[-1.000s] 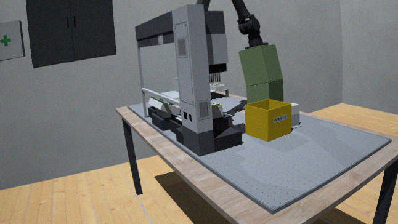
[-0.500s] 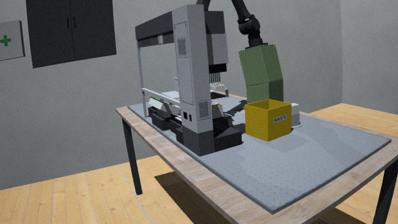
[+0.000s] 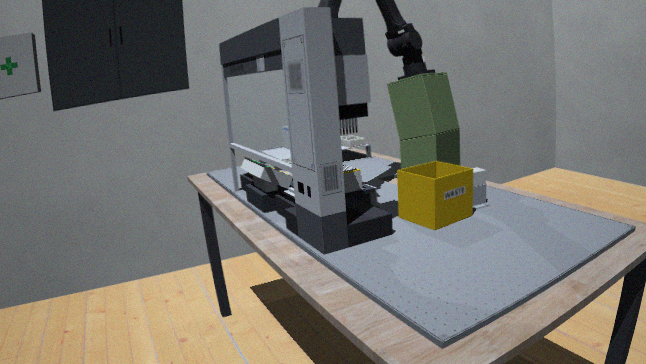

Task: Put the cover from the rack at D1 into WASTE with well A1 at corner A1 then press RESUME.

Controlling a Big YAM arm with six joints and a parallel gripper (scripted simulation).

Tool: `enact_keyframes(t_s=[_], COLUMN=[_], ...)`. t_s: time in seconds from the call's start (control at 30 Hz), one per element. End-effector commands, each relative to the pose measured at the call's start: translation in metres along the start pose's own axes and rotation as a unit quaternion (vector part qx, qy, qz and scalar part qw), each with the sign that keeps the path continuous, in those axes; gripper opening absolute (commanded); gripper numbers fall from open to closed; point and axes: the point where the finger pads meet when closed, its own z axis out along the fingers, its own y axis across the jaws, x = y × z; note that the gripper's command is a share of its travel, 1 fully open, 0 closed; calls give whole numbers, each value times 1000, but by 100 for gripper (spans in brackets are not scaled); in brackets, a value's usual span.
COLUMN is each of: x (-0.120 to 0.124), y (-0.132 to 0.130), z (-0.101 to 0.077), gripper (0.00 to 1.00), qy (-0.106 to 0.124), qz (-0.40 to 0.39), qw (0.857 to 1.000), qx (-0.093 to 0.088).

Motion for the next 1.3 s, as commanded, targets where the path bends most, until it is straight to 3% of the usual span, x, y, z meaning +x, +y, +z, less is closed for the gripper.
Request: enact_keyframes(t_s=[0.0, 0.17, 0.2, 0.37, 0.43, 1.27], x=[-28, -28, -7, 18, 18, 135], y=[6, 6, 7, 7, 7, 7], z=[-26, -26, -17, -16, -16, -9], gripper=[0, 0, 0, 0, 0, 0], qy=[-37, -37, -27, -27, -27, -23], qz=[8, 8, 4, 4, 4, 4], qw=[999, 999, 1000, 1000, 1000, 1000], qx=[-9, -9, -7, -7, -7, -8])
